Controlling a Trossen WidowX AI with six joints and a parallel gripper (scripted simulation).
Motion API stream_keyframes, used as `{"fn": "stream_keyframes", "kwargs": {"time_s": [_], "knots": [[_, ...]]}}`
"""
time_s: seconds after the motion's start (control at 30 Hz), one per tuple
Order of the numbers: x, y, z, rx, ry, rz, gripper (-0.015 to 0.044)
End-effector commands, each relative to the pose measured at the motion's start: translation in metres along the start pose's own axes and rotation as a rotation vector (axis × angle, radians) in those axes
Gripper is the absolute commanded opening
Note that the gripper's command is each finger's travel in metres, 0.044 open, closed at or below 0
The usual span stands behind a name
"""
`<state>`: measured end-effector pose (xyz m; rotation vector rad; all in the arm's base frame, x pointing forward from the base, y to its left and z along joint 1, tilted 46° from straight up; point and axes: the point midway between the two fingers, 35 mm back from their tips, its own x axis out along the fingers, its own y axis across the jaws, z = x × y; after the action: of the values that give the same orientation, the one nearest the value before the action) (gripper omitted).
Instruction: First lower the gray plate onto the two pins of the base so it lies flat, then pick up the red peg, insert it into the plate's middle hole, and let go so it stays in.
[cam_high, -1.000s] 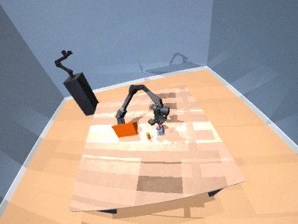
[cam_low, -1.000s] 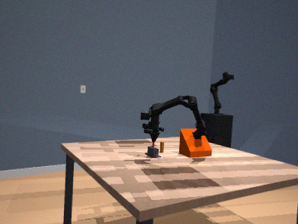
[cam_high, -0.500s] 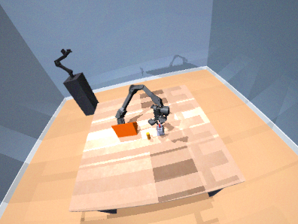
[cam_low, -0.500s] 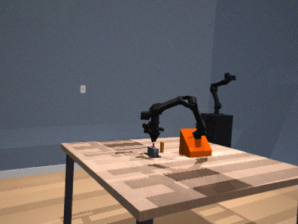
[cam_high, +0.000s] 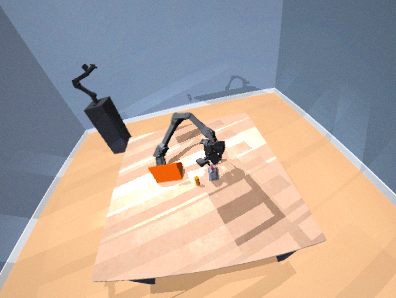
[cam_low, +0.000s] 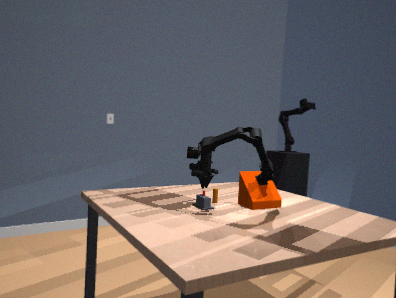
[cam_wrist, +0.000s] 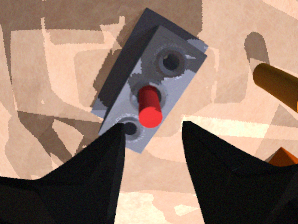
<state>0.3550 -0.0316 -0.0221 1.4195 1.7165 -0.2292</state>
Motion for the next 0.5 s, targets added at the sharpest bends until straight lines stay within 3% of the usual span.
{"fn": "stream_keyframes", "kwargs": {"time_s": [0.0,0.47], "knots": [[-0.0033,0.0001,0.0,-0.004,0.001,0.001,0.015],[-0.0114,-0.0007,-0.0002,-0.003,0.001,0.001,0.015]]}}
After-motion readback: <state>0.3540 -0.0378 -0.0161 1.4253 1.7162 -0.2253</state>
